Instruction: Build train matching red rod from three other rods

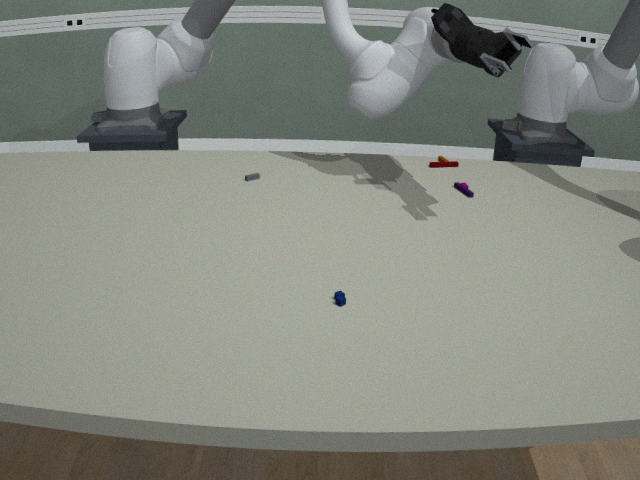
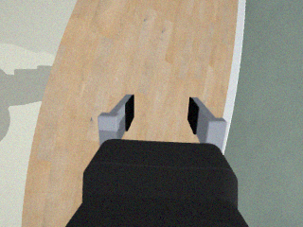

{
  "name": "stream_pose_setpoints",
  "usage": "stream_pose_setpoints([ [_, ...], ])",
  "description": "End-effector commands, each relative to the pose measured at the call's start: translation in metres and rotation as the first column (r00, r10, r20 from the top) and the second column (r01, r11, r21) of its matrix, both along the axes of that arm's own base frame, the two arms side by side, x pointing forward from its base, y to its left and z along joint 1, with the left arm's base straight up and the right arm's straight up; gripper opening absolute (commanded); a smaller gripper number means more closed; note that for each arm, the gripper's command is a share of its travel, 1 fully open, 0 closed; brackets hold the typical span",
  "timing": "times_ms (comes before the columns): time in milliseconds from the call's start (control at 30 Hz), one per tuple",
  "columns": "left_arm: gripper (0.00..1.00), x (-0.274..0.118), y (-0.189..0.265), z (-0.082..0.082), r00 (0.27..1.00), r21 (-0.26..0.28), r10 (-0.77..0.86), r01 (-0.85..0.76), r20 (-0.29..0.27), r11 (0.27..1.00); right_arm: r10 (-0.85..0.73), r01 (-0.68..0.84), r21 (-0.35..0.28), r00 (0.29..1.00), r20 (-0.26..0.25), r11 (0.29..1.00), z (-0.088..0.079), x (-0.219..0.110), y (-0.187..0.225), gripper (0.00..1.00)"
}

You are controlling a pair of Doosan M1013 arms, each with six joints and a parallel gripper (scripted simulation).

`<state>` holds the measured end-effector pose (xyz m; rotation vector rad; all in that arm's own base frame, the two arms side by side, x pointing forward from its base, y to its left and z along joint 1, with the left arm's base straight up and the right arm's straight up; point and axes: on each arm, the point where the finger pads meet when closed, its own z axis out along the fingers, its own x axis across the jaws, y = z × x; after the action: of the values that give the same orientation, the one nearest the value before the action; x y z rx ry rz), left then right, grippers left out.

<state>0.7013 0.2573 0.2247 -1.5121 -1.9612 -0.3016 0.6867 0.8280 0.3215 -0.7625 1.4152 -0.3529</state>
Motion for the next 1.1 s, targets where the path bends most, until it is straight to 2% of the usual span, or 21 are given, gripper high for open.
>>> stream_pose_setpoints([
  [0, 1.0, -0.05, 0.048, -0.008, 0.994, -0.051, 0.104, -0.106, -0.034, 0.993, 0.0, 0.0, 0.001, 1.0, 0.001, 1.0, 0.002, 0.0, 0.0, 1.0],
  [167, 1.0, -0.109, 0.096, -0.018, 0.977, -0.096, 0.205, -0.21, -0.065, 0.973, 0.0, 0.0, 0.001, 1.0, 0.001, 1.0, 0.002, 0.0, 0.0, 1.0],
  [400, 1.0, -0.201, 0.148, -0.031, 0.924, -0.171, 0.364, -0.38, -0.117, 0.909, 0.0, 0.0, 0.001, 1.0, 0.001, 1.0, 0.002, 0.0, 0.0, 1.0],
  [467, 1.0, -0.201, 0.148, -0.031, 0.924, -0.171, 0.364, -0.38, -0.117, 0.909, 0.0, 0.0, 0.001, 1.0, 0.001, 1.0, 0.002, 0.0, 0.0, 1.0],
  [500, 1.0, -0.238, 0.166, -0.036, 0.91, -0.185, 0.394, -0.412, -0.128, 0.892, 0.0, 0.0, 0.001, 1.0, 0.001, 1.0, 0.002, 0.0, 0.0, 1.0],
  [633, 1.0, -0.29, 0.18, -0.041, 0.846, -0.242, 0.506, -0.533, -0.168, 0.811, 0.0, 0.0, 0.001, 1.0, 0.001, 1.0, 0.002, 0.0, 0.0, 1.0],
  [667, 1.0, -0.304, 0.185, -0.043, 0.846, -0.242, 0.506, -0.533, -0.168, 0.811, 0.0, 0.0, 0.001, 1.0, 0.001, 1.0, 0.002, 0.0, 0.0, 1.0],
  [800, 1.0, -0.364, 0.194, -0.049, 0.77, -0.295, 0.604, -0.637, -0.207, 0.712, 0.0, 0.0, 0.001, 1.0, 0.001, 1.0, 0.002, 0.0, 0.0, 1.0],
  [833, 1.0, -0.379, 0.197, -0.05, 0.77, -0.295, 0.604, -0.637, -0.207, 0.712, 0.0, 0.0, 0.001, 1.0, 0.001, 1.0, 0.002, 0.0, 0.0, 1.0],
  [967, 1.0, -0.439, 0.197, -0.055, 0.687, -0.344, 0.685, -0.721, -0.243, 0.601, 0.0, 0.0, 0.001, 1.0, 0.001, 1.0, 0.002, 0.0, 0.0, 1.0],
  [1033, 1.0, -0.439, 0.197, -0.055, 0.687, -0.344, 0.685, -0.721, -0.243, 0.601, 0.0, 0.0, 0.001, 1.0, 0.001, 1.0, 0.002, 0.0, 0.0, 1.0],
  [1067, 1.0, -0.479, 0.196, -0.058, 0.666, -0.356, 0.703, -0.739, -0.251, 0.573, 0.0, 0.0, 0.001, 1.0, 0.001, 1.0, 0.002, 0.0, 0.0, 1.0],
])
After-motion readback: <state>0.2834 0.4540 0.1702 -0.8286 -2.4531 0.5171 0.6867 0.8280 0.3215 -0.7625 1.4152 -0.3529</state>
